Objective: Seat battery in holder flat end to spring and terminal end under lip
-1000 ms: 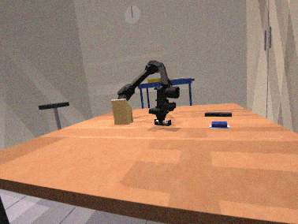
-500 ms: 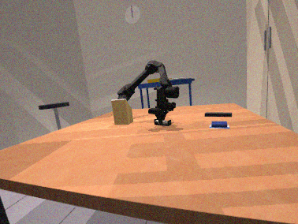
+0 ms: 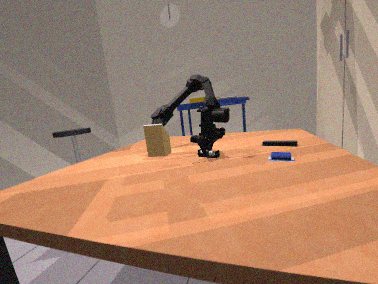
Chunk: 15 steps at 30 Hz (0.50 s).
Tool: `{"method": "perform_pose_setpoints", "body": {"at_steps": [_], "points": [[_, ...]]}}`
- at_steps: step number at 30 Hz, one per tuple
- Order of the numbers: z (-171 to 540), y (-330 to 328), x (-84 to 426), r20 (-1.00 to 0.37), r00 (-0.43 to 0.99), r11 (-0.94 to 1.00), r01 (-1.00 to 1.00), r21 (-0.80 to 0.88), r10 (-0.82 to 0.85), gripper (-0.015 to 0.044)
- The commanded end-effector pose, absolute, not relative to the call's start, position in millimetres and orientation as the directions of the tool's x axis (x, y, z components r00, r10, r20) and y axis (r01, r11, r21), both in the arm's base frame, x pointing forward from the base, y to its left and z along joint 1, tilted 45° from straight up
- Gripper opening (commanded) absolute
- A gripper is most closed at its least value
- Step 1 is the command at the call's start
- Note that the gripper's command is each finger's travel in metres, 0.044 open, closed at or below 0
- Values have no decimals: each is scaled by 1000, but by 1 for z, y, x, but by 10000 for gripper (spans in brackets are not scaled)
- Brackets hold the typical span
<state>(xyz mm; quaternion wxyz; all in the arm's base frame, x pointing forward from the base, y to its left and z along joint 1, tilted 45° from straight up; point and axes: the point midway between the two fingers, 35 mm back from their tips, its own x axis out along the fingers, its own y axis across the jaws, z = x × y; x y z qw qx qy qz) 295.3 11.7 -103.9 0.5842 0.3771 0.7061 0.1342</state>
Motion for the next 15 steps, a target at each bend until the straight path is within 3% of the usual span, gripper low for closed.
{"method": "perform_pose_setpoints", "body": {"at_steps": [1,8,15], "points": [[-101,9,295,-724,-33,680,376,630,689,176],[-94,2,295,-724,-33,681,374,630,689,176],[-53,-40,293,-727,-32,682,376,627,686,360]]}}
